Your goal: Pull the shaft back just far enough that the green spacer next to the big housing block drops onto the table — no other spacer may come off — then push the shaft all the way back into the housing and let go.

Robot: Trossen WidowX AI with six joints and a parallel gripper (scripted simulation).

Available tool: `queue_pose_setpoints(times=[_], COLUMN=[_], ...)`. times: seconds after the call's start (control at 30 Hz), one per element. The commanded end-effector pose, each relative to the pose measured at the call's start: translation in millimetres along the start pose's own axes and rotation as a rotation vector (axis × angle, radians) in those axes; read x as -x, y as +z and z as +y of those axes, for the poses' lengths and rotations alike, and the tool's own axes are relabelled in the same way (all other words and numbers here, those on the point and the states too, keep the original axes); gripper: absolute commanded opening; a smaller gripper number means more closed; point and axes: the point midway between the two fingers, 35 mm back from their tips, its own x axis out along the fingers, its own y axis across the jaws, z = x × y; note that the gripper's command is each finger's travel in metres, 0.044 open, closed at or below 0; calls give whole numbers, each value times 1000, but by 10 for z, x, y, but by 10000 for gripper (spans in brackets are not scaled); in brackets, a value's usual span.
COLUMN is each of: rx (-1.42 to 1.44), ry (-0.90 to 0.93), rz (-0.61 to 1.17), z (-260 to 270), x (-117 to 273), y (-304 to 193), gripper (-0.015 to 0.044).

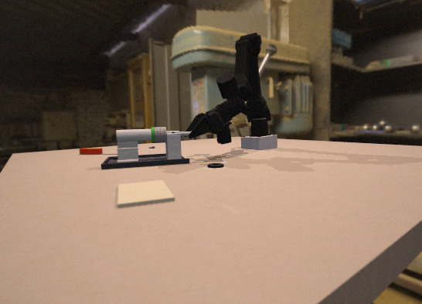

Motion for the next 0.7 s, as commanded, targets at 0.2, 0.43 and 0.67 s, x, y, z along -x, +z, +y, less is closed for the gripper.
queue_pose_setpoints(times=[0.2, 0.43, 0.67], rx=[0, 0, 0], ry=[-5, -5, -5], rz=[3, 3, 4], z=[-18, -19, -17], x=[-12, -98, -183], y=[-16, -19, -20], gripper=[440, 440, 440])
